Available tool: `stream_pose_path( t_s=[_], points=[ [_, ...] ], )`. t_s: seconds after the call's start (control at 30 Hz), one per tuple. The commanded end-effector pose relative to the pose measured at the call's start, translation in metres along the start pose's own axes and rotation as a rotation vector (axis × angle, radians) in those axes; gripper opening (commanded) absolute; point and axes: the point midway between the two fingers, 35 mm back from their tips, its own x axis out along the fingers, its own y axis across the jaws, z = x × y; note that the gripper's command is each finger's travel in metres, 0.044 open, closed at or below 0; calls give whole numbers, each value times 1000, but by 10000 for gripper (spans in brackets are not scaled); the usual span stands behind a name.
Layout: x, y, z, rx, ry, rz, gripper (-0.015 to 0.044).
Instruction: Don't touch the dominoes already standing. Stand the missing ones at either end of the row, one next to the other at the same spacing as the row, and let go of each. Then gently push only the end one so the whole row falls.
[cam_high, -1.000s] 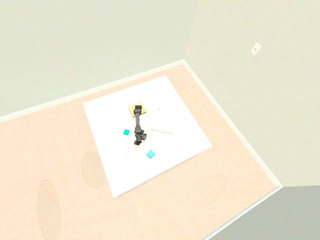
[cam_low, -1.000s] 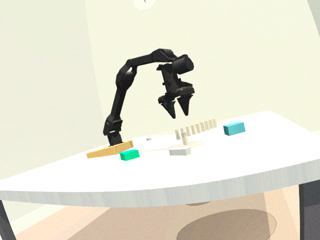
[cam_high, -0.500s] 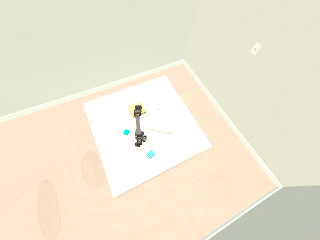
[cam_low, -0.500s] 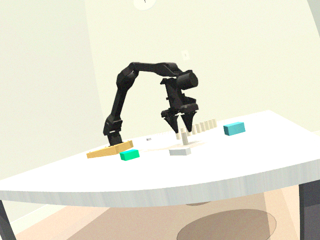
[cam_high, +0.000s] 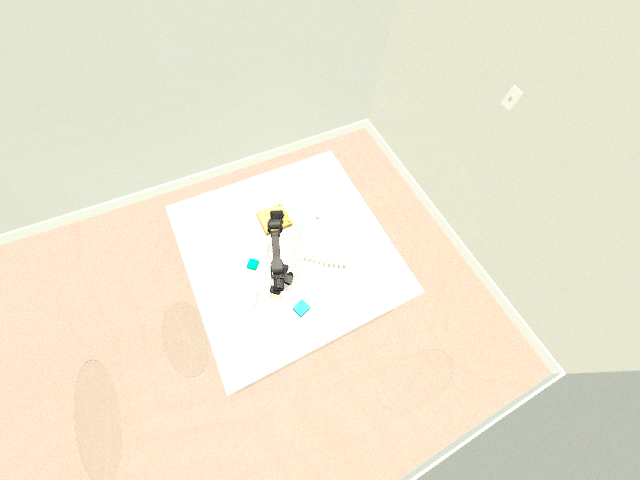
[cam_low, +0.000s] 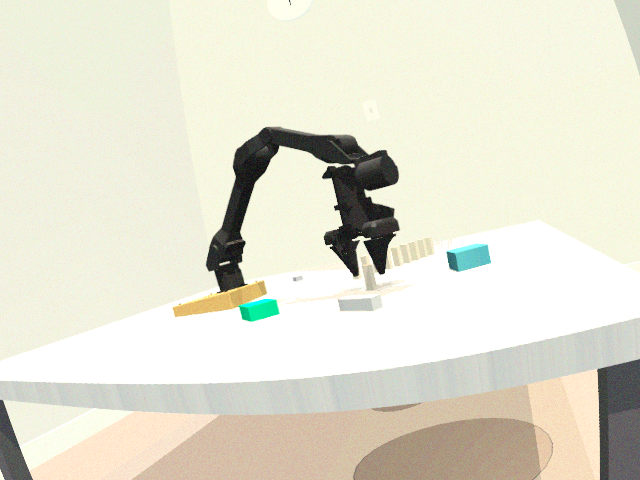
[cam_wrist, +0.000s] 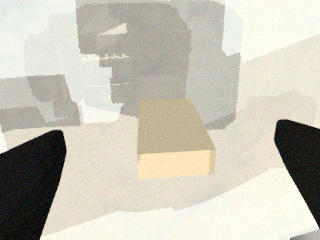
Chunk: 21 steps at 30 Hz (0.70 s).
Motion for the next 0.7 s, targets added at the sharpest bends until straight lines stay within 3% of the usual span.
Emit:
stream_pose_path(
  t_s=[0.0,0.37,0.67],
  points=[
    [5,1,0,-6,-2,7,387],
    [5,1,0,-6,-2,7,107],
    [5,1,0,-6,-2,7,107]
  ],
)
